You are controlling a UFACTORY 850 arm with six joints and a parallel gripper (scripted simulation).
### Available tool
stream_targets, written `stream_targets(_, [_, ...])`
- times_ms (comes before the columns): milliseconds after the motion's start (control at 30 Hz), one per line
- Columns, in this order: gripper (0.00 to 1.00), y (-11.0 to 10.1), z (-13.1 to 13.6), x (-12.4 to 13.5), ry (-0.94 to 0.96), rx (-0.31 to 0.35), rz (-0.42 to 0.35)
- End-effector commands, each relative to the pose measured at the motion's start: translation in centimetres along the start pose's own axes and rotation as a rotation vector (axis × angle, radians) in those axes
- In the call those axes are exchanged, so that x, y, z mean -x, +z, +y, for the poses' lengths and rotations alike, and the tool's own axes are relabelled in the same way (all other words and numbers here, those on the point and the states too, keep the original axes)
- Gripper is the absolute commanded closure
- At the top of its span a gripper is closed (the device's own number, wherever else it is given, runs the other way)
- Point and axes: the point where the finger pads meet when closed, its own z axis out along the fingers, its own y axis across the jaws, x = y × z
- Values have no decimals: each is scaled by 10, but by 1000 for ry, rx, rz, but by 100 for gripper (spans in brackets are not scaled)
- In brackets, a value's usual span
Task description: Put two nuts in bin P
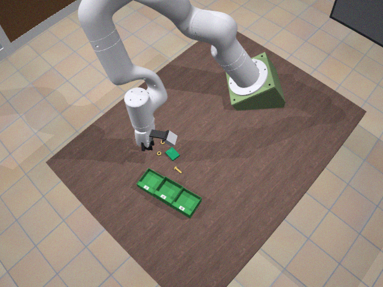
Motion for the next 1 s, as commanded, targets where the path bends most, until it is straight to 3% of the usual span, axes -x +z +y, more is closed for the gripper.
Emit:
stream_targets(0, [100,-17,1,1,0,-4,2])
stream_targets(767, [100,-23,0,1,0,-4,2])
stream_targets(967, [100,-23,19,-14,0,-4,2])
